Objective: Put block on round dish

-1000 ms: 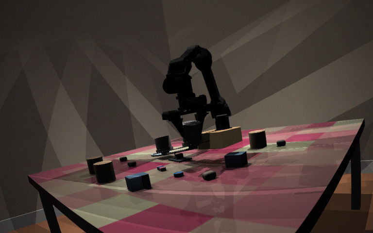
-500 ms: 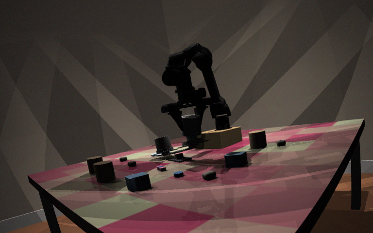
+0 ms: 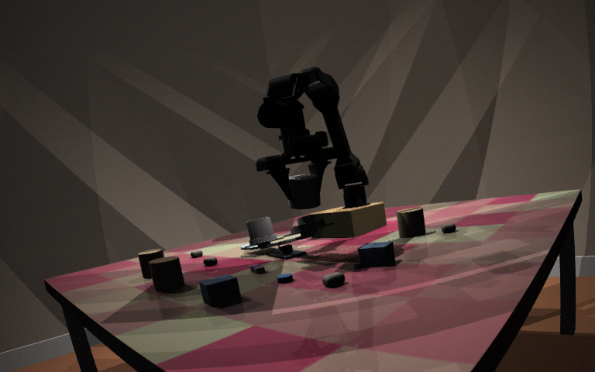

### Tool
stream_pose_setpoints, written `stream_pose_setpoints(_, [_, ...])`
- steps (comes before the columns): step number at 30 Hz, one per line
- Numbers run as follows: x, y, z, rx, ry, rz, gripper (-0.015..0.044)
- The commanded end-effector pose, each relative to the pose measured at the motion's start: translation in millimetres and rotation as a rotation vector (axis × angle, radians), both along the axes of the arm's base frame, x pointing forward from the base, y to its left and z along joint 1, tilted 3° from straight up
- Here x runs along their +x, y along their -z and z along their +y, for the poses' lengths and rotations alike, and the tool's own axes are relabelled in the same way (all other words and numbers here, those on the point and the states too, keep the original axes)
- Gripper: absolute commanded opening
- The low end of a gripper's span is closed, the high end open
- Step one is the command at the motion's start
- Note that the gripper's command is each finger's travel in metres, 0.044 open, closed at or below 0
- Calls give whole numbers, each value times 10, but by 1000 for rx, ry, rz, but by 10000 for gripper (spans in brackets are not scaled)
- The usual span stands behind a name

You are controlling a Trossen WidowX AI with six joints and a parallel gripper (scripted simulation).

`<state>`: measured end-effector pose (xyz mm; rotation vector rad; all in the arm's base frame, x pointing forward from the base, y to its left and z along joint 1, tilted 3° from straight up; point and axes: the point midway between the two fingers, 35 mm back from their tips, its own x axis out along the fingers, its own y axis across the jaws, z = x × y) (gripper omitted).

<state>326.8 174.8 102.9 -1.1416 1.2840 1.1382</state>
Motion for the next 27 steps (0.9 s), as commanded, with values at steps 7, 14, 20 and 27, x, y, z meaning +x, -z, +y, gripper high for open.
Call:
stream_pose_setpoints(7, [-3,-168,9,10,-3,-10,0])
stream_pose_setpoints(14, [-18,-259,2,10,-3,-9,0])
stream_pose_setpoints(20, [-29,-221,-15,0,0,0,0])
stream_pose_setpoints(27, [-29,-221,-15,0,0,0,0])
